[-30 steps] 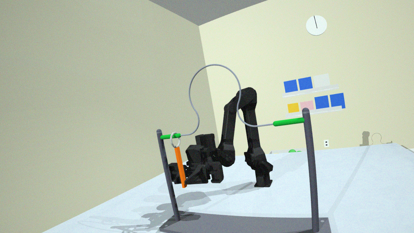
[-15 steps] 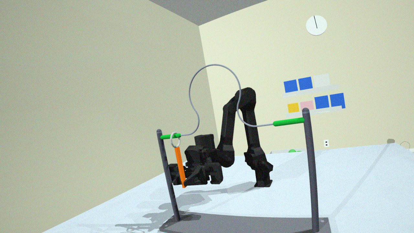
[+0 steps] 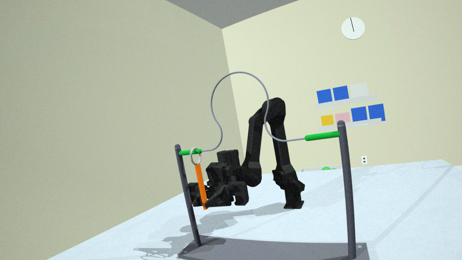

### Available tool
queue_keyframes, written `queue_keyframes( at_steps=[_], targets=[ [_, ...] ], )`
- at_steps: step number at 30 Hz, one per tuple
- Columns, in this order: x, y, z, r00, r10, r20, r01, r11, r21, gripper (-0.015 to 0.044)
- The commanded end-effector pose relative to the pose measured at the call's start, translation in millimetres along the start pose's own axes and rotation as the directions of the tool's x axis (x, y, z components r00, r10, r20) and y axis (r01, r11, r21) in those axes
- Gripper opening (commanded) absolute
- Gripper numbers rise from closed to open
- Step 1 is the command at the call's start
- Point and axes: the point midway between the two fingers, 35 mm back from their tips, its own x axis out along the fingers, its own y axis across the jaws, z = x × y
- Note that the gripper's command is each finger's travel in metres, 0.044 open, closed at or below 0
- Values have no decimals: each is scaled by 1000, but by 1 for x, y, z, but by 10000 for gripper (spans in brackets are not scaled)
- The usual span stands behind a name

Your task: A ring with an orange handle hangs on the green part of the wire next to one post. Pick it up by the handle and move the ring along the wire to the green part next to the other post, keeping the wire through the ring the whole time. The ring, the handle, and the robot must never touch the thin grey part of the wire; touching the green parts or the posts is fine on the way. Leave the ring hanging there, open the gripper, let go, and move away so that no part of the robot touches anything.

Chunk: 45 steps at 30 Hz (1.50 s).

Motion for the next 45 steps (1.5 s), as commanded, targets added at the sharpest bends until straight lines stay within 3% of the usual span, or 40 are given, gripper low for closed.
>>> queue_keyframes(
  at_steps=[1, 14, 45],
  targets=[
    [0, 0, 0, 1000, 0, 0, 0, 1000, 0, 134],
    [0, 0, 0, 1000, 0, 0, 0, 1000, 0, -150],
    [0, -1, 11, 1000, -6, 1, 6, 1000, 3, -150]
  ],
)
